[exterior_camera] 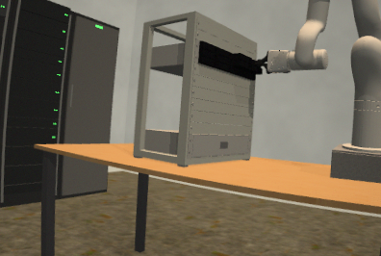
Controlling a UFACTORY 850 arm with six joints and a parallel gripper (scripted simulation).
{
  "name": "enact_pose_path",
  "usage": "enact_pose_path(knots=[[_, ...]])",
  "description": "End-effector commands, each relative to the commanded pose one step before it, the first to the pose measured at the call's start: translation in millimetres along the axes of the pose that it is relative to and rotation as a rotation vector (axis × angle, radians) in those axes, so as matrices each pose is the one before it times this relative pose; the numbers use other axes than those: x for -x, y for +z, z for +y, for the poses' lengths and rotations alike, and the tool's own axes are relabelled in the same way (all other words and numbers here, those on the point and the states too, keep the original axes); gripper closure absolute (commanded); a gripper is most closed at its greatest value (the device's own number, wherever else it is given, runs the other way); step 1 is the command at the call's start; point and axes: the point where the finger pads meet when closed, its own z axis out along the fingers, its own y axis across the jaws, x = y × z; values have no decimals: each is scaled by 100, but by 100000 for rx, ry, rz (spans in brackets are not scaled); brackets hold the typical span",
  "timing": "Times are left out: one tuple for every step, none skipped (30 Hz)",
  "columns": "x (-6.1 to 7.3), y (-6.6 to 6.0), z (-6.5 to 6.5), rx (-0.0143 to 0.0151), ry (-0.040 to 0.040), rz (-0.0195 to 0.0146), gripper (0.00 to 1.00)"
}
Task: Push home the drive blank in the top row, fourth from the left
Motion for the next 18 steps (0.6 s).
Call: enact_pose_path(knots=[[-7,502,-85,-192,-13,6,100],[0,38,0,0,0,0,100],[0,7,0,0,0,0,100],[0,0,0,0,0,0,100],[0,0,0,0,0,0,100],[0,0,0,0,0,0,100],[0,0,0,0,0,0,100],[0,0,0,0,0,0,100],[0,0,0,0,0,0,100],[0,0,0,0,0,0,100],[0,0,0,0,0,0,100],[0,7,0,0,0,0,100],[0,38,0,0,0,0,100],[0,84,0,0,0,0,100],[0,128,0,0,0,0,100],[0,159,0,0,0,0,100],[0,169,0,0,0,0,100],[0,158,0,0,0,0,100]])
